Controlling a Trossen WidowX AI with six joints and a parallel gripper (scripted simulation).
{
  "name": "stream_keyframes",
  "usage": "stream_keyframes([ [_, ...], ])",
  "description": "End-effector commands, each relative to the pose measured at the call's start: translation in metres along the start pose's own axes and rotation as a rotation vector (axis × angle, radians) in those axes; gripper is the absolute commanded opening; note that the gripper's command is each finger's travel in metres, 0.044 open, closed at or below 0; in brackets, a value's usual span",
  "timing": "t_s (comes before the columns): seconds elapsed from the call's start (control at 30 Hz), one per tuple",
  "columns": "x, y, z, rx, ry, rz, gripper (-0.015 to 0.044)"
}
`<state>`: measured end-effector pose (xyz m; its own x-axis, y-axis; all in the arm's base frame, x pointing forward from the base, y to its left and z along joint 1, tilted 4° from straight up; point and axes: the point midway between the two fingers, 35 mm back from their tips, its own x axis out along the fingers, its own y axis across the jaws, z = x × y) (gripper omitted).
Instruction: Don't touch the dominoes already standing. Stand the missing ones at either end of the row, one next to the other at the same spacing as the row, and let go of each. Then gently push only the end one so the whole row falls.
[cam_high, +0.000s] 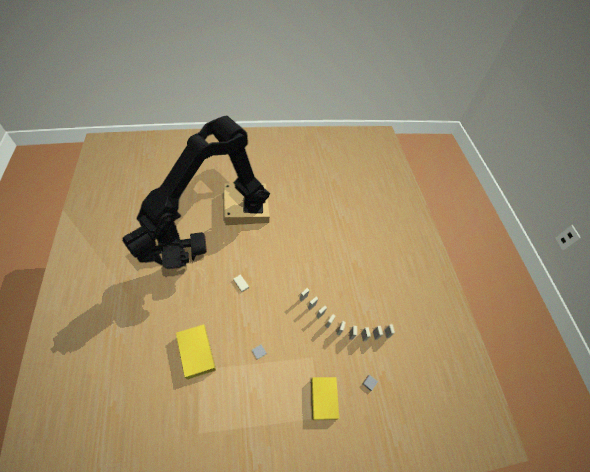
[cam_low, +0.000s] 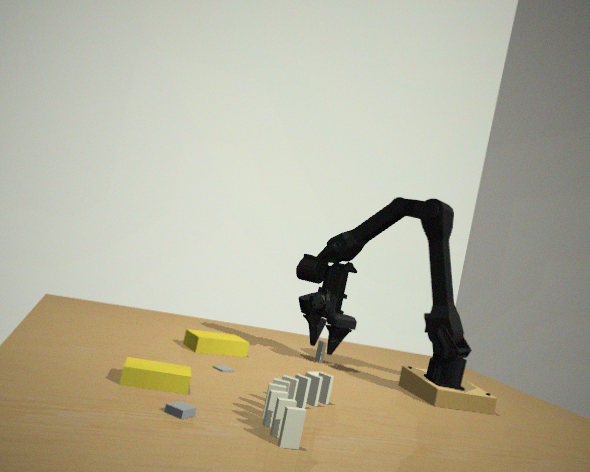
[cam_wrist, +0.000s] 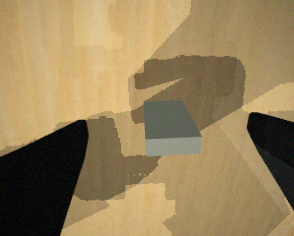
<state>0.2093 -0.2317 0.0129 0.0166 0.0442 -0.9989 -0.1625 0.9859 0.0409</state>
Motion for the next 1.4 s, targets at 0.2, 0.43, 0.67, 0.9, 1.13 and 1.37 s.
stream_keyframes([
  [0.2, 0.005, 0.001, -0.001, 0.005, 0.007, 0.003, 0.0256],
  [0.43, 0.005, 0.001, -0.001, 0.005, 0.007, 0.003, 0.0107],
  [0.67, 0.005, 0.001, -0.001, 0.005, 0.007, 0.003, 0.0107],
  [0.9, -0.039, -0.006, 0.003, 0.008, 0.006, 0.002, 0.0107],
  [1.13, -0.128, 0.000, 0.001, 0.003, 0.003, 0.005, 0.0107],
  [1.37, -0.133, 0.002, 0.002, -0.003, 0.004, 0.005, 0.0107],
])
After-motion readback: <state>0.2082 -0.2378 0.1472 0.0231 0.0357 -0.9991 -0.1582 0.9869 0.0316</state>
